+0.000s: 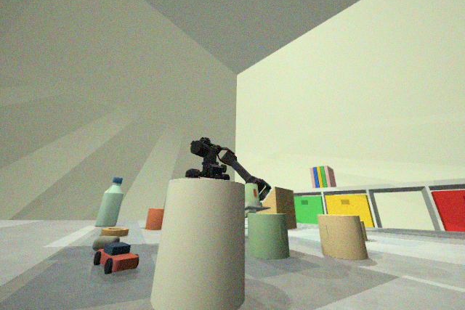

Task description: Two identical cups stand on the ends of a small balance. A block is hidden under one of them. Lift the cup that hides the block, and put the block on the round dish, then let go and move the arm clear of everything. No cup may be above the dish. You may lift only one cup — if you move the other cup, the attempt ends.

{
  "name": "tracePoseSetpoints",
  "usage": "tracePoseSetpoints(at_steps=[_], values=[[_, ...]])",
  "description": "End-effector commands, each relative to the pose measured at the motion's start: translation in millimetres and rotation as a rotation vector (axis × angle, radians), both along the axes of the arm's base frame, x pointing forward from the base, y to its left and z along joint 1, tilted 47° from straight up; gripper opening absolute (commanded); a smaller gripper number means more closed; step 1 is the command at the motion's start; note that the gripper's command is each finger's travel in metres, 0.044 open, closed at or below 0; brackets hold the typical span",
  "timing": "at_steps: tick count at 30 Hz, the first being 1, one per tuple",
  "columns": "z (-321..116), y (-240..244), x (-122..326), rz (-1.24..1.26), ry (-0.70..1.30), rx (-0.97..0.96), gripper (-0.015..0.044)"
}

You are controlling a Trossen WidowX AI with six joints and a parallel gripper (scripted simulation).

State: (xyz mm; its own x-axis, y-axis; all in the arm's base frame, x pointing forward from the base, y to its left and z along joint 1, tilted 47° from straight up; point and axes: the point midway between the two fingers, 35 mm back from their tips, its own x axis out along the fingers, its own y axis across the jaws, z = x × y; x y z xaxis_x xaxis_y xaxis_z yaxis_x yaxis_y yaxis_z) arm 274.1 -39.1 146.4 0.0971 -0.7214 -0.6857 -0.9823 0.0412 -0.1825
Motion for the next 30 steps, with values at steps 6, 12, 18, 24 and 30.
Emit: tracePoseSetpoints(at_steps=[6,12,18,24,30], values=[[-9.6,-10.1,0.8,0.003,0.009,0.001,0.044],[-16.6,-16.8,2.4,0.003,0.008,0.003,0.044],[-23.3,-23.7,3.7,0.003,0.008,0.003,0.044],[-29.9,-30.7,4.6,0.003,0.008,0.003,0.044],[-36.3,-37.9,5.2,0.003,0.008,0.002,0.044]])
